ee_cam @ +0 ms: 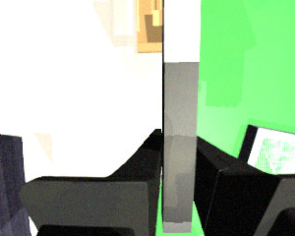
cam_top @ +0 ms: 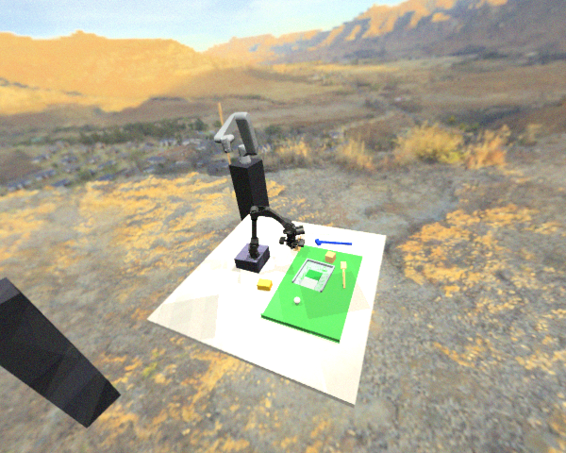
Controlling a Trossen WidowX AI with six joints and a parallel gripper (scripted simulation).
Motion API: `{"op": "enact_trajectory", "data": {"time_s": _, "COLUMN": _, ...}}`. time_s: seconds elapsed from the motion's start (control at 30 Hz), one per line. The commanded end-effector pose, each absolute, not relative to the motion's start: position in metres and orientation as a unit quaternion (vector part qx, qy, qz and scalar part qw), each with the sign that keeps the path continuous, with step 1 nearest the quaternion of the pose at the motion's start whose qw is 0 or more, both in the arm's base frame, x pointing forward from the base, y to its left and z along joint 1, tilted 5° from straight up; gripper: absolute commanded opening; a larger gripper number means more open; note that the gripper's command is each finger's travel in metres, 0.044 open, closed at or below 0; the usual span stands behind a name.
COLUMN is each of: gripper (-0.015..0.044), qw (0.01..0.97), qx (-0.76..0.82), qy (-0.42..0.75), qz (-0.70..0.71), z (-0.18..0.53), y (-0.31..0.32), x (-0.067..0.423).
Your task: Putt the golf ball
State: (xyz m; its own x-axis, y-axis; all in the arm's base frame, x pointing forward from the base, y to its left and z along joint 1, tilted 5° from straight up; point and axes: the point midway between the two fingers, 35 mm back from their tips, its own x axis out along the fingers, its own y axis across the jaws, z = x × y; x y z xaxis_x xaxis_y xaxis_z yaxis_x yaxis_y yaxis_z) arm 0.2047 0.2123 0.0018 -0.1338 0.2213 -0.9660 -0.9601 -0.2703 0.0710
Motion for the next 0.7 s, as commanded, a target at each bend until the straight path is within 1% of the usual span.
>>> {"op": "enact_trajectory", "data": {"time_s": 0.0, "gripper": 0.0, "qw": 0.465, "qx": -0.47, "qy": 0.383, "qz": 0.645, "z": 0.034, "y": 0.215, "x": 0.207}}
{"op": "enact_trajectory", "data": {"time_s": 0.1, "gripper": 0.0, "qw": 0.465, "qx": -0.47, "qy": 0.383, "qz": 0.645, "z": 0.045, "y": 0.214, "x": 0.206}}
{"op": "enact_trajectory", "data": {"time_s": 0.23, "gripper": 0.0, "qw": 0.469, "qx": -0.47, "qy": 0.39, "qz": 0.638, "z": 0.038, "y": 0.21, "x": 0.209}}
{"op": "enact_trajectory", "data": {"time_s": 0.67, "gripper": 0.0, "qw": 0.547, "qx": -0.417, "qy": 0.467, "qz": 0.556, "z": 0.041, "y": 0.156, "x": 0.256}}
